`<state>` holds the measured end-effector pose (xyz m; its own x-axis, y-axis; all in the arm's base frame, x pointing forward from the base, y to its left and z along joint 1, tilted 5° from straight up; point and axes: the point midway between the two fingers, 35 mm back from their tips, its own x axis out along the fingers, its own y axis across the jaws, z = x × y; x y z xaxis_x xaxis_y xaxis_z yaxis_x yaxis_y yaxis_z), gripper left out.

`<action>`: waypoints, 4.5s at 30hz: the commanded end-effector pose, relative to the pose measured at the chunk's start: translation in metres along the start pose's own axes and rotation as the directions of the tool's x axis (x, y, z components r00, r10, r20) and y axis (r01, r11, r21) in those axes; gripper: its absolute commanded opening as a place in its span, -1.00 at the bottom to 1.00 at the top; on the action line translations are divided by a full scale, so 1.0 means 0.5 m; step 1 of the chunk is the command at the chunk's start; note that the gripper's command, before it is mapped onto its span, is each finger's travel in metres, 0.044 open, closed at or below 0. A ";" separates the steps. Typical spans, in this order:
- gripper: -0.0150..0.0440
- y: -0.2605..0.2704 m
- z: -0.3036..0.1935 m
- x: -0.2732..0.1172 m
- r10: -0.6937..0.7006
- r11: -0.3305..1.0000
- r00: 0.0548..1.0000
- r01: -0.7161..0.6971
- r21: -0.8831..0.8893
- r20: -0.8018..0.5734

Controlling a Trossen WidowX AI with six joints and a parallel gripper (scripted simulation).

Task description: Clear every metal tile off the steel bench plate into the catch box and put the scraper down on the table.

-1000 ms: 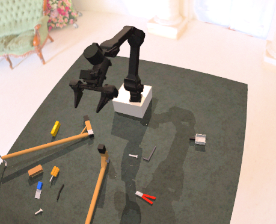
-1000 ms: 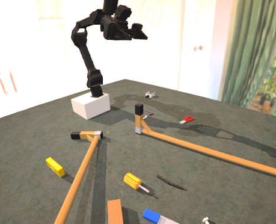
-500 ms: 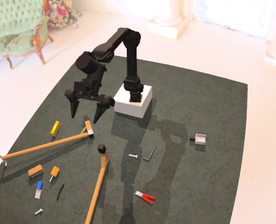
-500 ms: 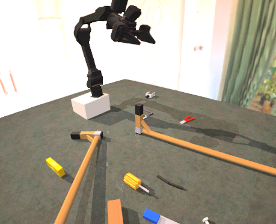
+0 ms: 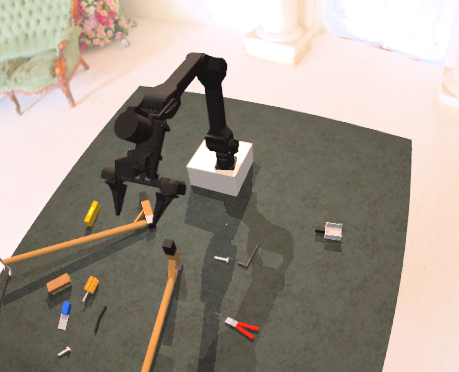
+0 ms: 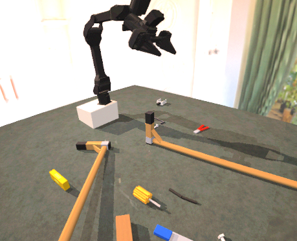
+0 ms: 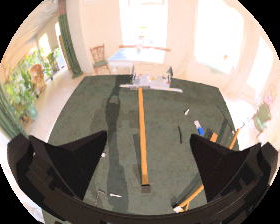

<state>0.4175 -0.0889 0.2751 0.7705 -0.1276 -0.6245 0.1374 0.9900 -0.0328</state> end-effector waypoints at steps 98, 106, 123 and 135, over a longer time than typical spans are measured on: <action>1.00 0.049 -0.215 0.472 0.023 0.995 0.817 -0.075 -0.068 -0.576; 1.00 0.038 -0.206 0.440 0.028 0.995 0.830 -0.077 -0.064 -0.557; 1.00 0.014 -0.198 0.371 0.039 0.995 0.856 -0.080 -0.057 -0.515; 1.00 -0.001 -0.202 0.321 0.045 0.995 0.873 -0.081 -0.054 -0.485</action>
<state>0.4852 -0.1022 0.0887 0.3599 -0.0413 -0.9321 0.0440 0.9987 -0.0272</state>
